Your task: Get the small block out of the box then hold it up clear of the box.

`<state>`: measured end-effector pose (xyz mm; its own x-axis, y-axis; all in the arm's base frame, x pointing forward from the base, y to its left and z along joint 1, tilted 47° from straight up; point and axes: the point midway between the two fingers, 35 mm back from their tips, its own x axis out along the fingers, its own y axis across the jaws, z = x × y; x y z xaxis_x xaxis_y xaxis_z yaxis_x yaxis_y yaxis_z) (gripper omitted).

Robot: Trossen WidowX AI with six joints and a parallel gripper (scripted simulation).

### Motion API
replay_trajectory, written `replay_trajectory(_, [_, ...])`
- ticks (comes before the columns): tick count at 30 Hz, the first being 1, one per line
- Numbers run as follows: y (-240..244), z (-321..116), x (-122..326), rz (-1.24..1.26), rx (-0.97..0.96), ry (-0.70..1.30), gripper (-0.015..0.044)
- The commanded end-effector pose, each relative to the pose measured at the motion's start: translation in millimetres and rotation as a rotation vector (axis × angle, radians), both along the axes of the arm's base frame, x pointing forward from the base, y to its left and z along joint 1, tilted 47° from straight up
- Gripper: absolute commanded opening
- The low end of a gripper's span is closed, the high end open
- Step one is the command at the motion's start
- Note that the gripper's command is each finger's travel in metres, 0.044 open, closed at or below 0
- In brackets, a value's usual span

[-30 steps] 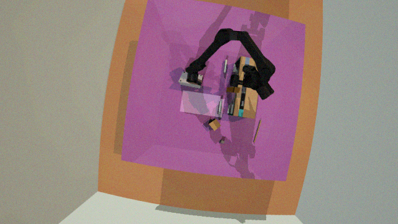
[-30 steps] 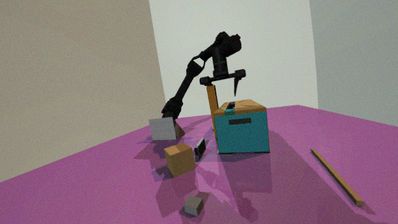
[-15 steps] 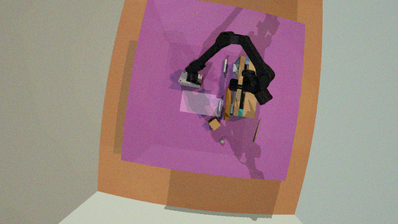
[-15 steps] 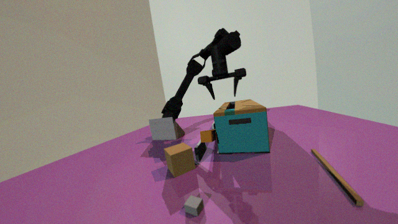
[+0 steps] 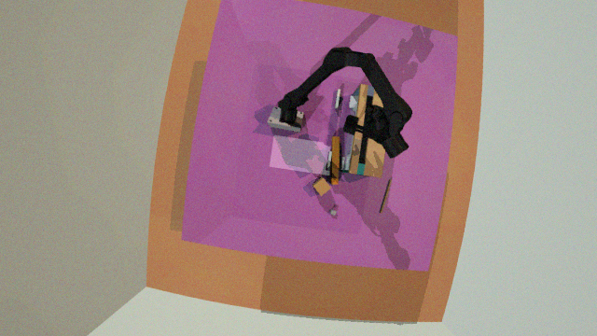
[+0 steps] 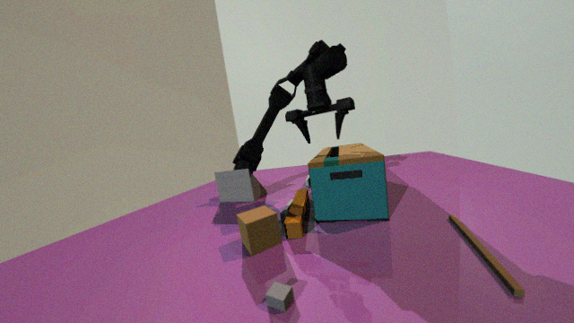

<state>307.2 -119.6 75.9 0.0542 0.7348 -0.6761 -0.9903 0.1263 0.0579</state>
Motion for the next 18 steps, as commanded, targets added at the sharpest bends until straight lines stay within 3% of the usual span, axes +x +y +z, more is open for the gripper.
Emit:
replay_trajectory(1, [-1.0,-2.7,-2.9,-0.211,0.032,0.233,0.04])
replay_trajectory(15, [-7.5,-12.6,-14.3,-1.157,0.153,1.335,0.04])
replay_trajectory(18, [-8.4,-14.1,-16.0,-1.274,0.167,1.482,0.04])
